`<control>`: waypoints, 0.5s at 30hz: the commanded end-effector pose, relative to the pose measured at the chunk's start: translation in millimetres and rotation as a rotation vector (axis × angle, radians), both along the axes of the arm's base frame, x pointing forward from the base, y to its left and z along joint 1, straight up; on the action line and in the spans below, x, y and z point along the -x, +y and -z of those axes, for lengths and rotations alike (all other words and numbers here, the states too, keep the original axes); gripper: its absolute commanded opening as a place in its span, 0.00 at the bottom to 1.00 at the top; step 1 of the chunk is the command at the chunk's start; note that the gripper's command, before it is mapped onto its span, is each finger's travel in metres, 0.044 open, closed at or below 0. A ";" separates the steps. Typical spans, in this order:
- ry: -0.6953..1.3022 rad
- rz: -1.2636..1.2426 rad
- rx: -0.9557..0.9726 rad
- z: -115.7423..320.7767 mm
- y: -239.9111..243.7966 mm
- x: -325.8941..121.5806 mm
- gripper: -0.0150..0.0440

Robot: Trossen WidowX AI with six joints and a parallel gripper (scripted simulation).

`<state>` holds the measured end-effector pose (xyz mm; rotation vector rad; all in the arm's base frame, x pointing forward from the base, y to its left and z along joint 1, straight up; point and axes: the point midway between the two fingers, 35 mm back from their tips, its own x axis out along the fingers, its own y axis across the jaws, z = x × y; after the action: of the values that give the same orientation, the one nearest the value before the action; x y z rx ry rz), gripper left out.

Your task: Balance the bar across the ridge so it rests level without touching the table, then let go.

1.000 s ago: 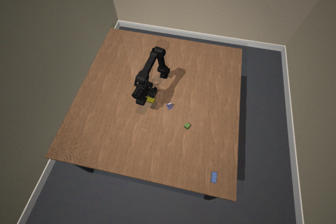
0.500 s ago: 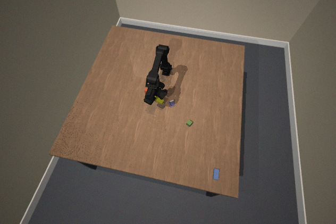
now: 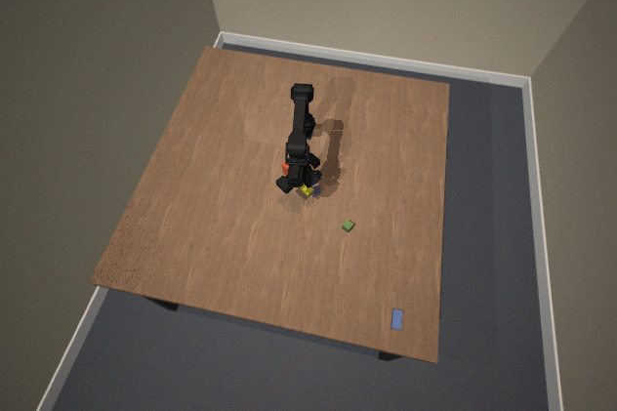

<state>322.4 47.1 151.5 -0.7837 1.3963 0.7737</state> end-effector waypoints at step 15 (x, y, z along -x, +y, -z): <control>-0.002 0.280 -0.012 -3.0 64.9 8.4 0.25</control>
<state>314.0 103.6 151.2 -0.5923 1.4602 0.5963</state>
